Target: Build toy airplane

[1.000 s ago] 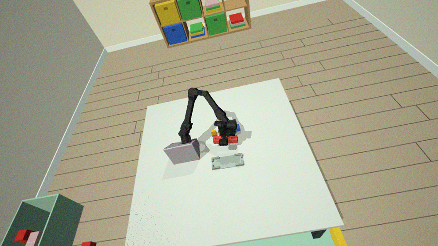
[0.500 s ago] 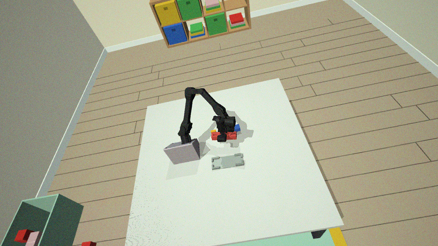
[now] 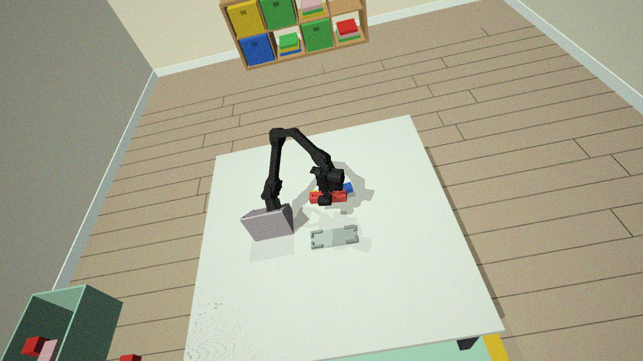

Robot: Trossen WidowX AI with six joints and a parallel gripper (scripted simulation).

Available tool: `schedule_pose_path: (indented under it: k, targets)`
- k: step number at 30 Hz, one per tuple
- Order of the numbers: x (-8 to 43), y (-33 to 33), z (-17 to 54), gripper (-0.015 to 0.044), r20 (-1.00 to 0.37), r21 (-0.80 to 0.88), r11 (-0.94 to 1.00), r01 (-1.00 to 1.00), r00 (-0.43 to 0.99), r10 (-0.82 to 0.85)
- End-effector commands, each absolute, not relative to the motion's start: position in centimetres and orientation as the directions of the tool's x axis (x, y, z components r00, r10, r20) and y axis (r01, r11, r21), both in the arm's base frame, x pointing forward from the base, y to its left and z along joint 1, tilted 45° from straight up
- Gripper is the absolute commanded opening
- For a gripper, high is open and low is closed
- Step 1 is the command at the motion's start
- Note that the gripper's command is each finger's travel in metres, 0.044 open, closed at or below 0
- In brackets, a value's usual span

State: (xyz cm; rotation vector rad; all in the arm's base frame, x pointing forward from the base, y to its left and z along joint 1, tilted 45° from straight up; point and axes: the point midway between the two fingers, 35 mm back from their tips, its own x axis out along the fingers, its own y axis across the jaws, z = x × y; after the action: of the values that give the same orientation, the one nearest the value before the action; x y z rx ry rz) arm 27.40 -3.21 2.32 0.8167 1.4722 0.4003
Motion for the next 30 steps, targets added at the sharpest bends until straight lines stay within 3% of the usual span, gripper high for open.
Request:
schedule_pose_path:
  k: [1, 30]
  targets:
    - [27.5, -3.9, 1.4, 0.0000, -0.717, 0.691, 0.685, 0.230, 0.100, 0.690]
    - [27.4, -7.7, -6.9, 0.0000, -0.725, 0.688, 0.709, 0.154, 0.099, 0.682]
